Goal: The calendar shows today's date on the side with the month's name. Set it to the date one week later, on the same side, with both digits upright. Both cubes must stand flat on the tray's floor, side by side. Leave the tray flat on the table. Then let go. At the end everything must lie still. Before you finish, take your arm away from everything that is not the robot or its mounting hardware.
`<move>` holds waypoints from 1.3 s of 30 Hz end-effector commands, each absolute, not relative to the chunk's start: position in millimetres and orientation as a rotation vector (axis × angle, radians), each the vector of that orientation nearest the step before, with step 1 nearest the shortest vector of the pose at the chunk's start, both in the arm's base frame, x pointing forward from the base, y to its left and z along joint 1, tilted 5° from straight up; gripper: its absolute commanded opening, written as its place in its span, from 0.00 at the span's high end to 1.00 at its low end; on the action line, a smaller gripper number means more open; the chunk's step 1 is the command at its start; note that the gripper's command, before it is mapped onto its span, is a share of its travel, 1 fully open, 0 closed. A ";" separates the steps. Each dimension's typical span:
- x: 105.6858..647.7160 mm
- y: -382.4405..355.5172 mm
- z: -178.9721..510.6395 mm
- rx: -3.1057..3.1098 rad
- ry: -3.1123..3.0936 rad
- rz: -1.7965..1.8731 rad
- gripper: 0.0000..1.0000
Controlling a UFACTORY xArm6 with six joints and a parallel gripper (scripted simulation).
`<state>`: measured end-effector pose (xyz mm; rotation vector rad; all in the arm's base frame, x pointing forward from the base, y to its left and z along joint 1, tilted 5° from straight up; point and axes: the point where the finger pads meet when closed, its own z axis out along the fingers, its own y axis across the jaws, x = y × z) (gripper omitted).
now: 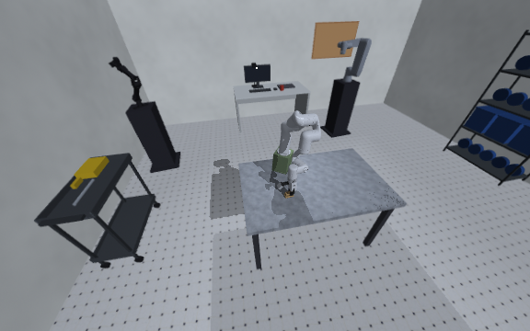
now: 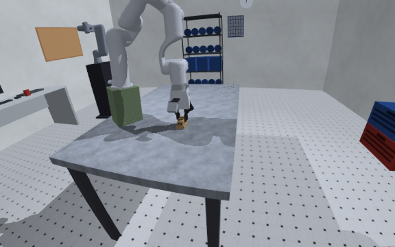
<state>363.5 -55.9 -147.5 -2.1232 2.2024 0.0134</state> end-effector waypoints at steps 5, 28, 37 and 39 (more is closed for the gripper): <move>364.6 -56.1 -146.7 -2.122 2.201 0.010 0.73; 364.6 -56.1 -146.7 -2.122 2.201 0.010 0.53; 364.6 -56.1 -146.7 -2.122 2.201 0.010 0.53; 364.6 -56.1 -146.6 -2.122 2.201 0.010 0.53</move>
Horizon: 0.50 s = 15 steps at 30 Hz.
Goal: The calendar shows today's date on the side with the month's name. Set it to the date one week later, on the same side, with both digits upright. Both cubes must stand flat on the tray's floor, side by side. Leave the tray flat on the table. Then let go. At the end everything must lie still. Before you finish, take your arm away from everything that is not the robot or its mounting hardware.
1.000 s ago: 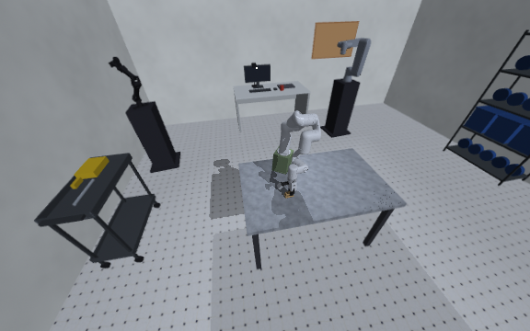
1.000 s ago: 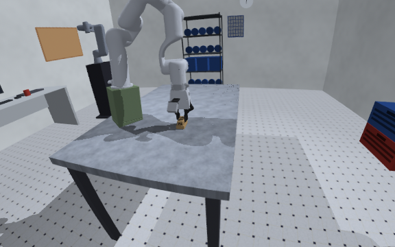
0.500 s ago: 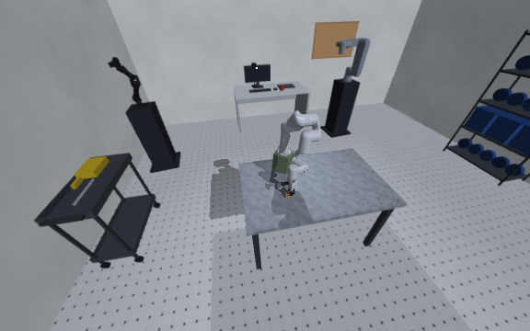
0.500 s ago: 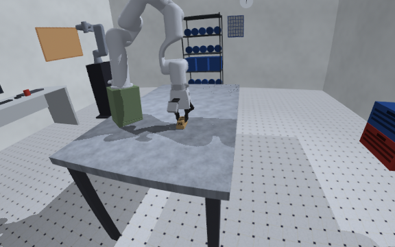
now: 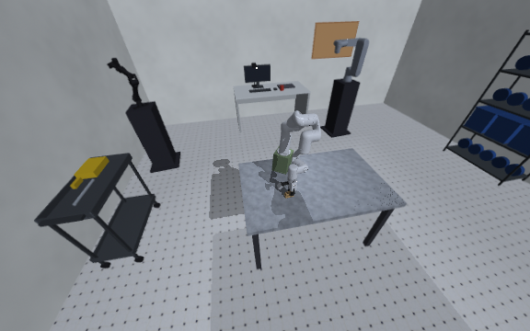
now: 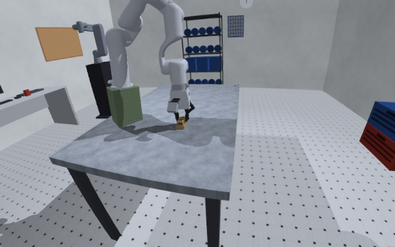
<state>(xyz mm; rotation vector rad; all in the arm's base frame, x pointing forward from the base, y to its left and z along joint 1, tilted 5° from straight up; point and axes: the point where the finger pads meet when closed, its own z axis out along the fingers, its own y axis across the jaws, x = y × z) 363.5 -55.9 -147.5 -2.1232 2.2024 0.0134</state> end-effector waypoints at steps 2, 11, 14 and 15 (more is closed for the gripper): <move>364.6 -56.2 -145.6 -2.122 2.201 0.010 0.53; 363.7 -57.1 -130.8 -2.122 2.201 0.010 0.53; 363.1 -57.8 -119.9 -2.122 2.201 0.010 0.53; 362.9 -58.0 -116.0 -2.122 2.201 0.010 0.53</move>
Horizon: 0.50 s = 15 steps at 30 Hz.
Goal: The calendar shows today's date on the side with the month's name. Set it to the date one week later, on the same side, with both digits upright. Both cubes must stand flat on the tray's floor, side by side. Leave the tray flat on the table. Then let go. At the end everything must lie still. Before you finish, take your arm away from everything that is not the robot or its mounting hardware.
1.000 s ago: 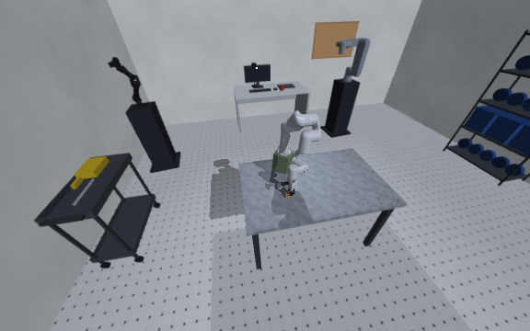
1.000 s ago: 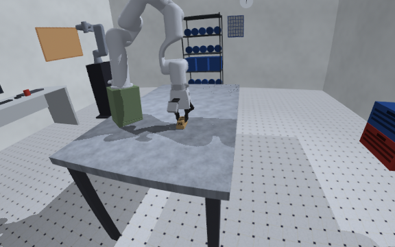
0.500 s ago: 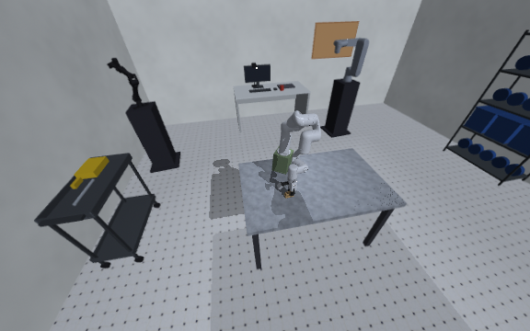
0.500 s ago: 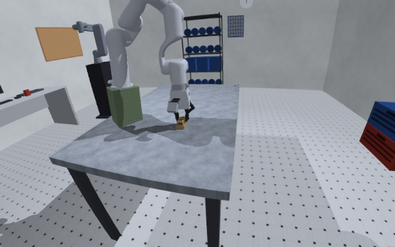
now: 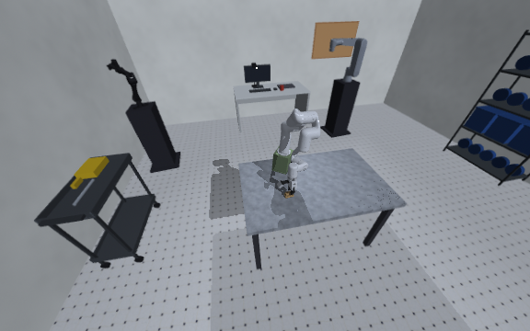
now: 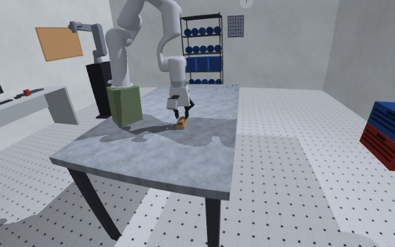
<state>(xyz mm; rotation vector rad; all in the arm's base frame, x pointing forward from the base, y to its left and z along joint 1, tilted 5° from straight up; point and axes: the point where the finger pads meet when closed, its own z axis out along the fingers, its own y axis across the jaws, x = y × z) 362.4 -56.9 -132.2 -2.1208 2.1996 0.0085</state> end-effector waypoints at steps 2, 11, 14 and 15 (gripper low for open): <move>362.5 -58.5 -108.0 -2.122 2.201 0.010 0.53; 361.0 -60.2 -81.3 -2.122 2.201 0.010 0.53; 360.4 -60.8 -71.6 -2.122 2.201 0.010 0.53; 360.3 -61.0 -68.8 -2.122 2.201 0.010 0.53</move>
